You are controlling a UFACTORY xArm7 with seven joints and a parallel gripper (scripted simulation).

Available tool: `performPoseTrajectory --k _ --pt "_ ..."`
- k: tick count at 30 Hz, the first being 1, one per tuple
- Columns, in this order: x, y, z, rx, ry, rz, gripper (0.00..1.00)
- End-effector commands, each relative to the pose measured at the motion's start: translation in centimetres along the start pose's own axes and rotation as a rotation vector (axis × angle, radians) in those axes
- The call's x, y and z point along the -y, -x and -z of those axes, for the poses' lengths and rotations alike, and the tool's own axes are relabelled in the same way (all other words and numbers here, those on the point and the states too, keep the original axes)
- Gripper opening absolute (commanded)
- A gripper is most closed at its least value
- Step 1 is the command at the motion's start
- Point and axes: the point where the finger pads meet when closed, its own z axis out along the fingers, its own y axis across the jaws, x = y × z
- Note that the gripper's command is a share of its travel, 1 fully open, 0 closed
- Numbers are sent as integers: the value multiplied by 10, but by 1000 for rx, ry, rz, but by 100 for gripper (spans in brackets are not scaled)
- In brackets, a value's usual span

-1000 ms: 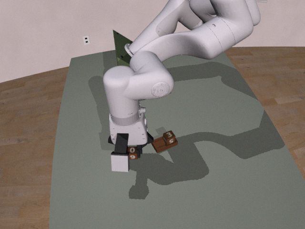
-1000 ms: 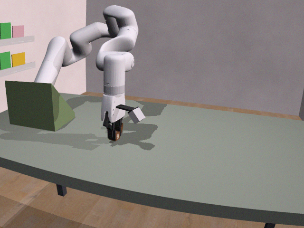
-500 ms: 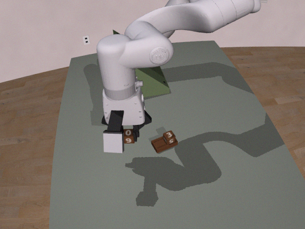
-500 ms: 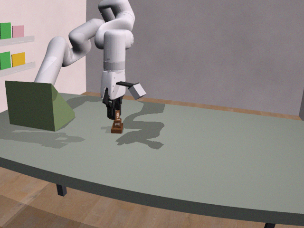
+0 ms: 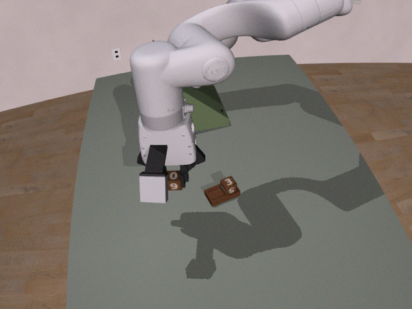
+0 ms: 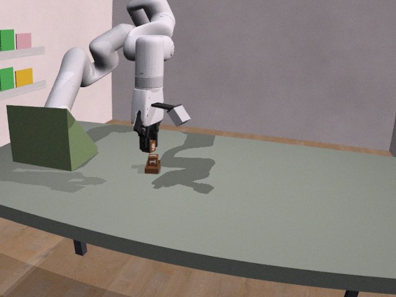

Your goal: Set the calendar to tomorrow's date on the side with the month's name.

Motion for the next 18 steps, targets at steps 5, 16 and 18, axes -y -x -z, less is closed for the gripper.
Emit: performPoseTrajectory --k 5,16,18 --pt "-1 -1 2 -4 2 43 27" --pt "-2 2 0 0 -2 346 27" --pt "-2 2 0 0 -2 346 27"
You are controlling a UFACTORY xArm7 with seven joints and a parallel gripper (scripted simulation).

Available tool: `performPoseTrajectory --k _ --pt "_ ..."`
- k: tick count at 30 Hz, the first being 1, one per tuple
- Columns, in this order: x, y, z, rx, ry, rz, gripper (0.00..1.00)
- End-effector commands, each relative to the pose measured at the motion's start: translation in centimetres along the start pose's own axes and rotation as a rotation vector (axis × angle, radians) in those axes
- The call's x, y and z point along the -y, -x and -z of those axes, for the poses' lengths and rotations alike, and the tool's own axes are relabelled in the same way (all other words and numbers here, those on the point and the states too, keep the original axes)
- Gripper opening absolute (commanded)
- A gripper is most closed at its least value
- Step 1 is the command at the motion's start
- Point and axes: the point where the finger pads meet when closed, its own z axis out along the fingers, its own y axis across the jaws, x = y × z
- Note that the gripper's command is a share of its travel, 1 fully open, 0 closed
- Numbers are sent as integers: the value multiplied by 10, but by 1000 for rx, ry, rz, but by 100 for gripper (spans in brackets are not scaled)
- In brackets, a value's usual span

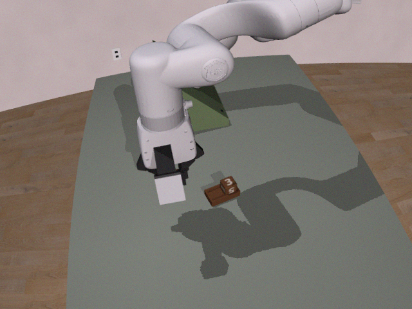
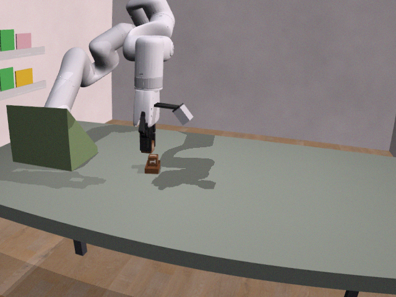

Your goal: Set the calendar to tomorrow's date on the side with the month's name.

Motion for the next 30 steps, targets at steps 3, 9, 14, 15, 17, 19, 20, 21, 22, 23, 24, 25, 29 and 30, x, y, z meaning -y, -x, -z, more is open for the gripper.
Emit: performPoseTrajectory --k 3,9,14,15,17,19,20,21,22,23,24,25,29,30 --pt "-1 1 1 -7 -1 218 27" --pt "-2 2 0 -6 -3 388 27" --pt "-2 3 0 -6 -5 539 27" --pt "-2 3 -1 -6 -5 555 27" --pt "-2 3 -1 -6 -5 555 27" --pt "-2 4 -1 -6 -6 676 27" --pt "-2 4 -1 -6 -6 698 27" --pt "-2 4 -1 -6 -6 703 27" --pt "-2 4 -1 -6 -7 752 27" --pt "-2 4 -1 -6 -7 780 27" --pt "-2 5 -1 -6 -7 812 27" --pt "-2 5 -1 -6 -7 842 27" --pt "-2 5 -2 -6 -8 940 27" --pt "-2 5 -2 -6 -8 991 27"
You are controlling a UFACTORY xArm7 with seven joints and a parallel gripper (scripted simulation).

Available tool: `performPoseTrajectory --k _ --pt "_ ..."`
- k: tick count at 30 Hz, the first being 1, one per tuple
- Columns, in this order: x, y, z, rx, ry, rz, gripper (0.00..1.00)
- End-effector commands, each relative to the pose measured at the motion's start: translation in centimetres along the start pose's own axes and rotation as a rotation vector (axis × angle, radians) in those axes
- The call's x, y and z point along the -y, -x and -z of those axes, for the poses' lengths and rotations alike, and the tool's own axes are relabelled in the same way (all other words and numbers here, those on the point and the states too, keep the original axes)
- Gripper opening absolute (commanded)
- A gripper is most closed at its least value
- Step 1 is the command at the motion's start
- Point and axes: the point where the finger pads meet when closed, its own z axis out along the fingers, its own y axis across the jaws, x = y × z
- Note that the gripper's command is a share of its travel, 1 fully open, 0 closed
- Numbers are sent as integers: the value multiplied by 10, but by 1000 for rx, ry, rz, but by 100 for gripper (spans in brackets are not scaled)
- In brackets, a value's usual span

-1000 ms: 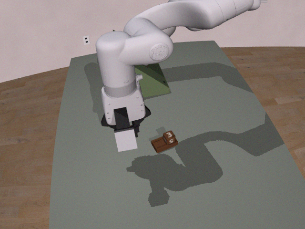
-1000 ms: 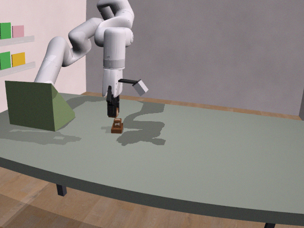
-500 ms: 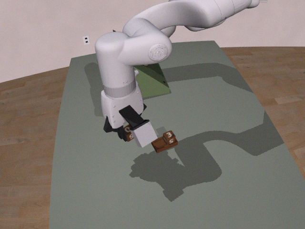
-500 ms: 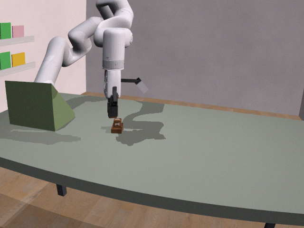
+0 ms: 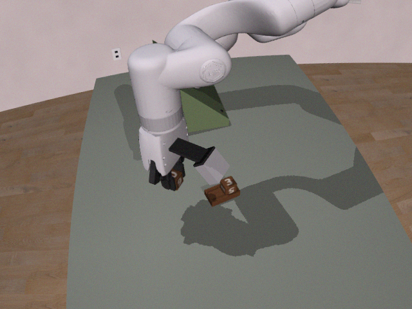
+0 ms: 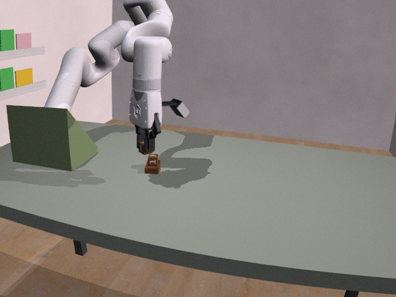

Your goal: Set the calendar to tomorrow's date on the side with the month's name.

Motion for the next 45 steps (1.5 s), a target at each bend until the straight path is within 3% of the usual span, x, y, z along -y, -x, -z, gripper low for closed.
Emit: performPoseTrajectory --k 1,4,6,19,22,24,45 --pt "-1 1 2 -7 8 174 27" --pt "-1 1 2 -7 8 174 27" --pt "0 1 1 -6 7 306 27" --pt "0 1 1 -6 8 680 27" --pt "0 1 1 -6 8 690 27" --pt "1 1 1 -5 8 813 27" --pt "1 -1 2 0 12 1410 27"
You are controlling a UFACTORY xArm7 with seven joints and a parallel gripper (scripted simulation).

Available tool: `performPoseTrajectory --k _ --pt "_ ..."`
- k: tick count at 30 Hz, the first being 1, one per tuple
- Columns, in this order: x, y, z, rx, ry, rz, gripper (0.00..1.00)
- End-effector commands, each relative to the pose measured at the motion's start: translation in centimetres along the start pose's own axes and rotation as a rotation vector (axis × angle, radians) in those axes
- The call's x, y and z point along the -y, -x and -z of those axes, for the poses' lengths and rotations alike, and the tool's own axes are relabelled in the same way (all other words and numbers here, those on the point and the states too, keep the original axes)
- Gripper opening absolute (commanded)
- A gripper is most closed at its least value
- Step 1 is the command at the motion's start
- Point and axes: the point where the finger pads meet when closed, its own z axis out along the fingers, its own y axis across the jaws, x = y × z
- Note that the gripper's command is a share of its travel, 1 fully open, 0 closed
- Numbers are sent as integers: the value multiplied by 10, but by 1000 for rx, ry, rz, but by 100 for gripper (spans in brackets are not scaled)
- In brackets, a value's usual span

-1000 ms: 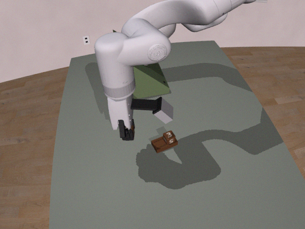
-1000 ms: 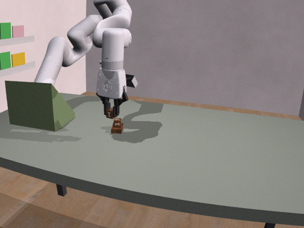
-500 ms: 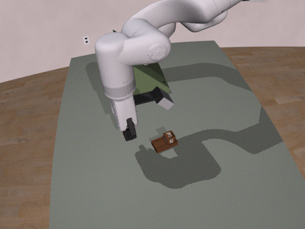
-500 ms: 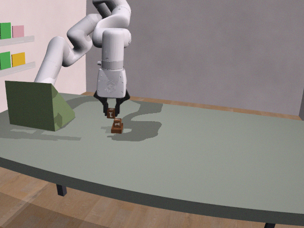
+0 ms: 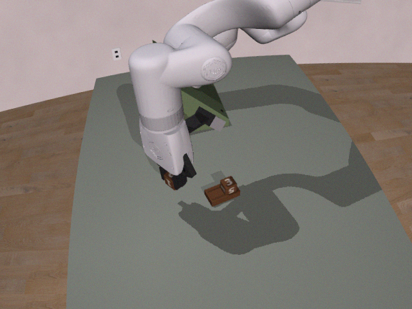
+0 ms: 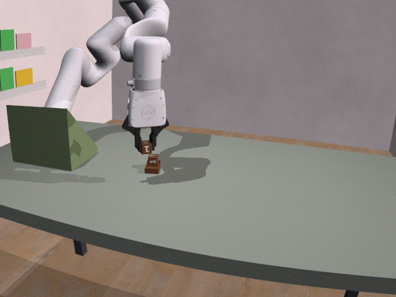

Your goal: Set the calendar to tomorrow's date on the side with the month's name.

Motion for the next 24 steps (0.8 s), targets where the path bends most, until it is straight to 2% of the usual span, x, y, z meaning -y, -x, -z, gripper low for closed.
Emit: performPoseTrajectory --k 1,8,11,13,24 --pt "-1 1 3 8 9 174 27" --pt "-1 1 3 12 8 380 27" --pt "-1 1 3 12 8 402 27" --pt "-2 1 4 14 7 514 27" --pt "-4 1 6 20 3 824 27"
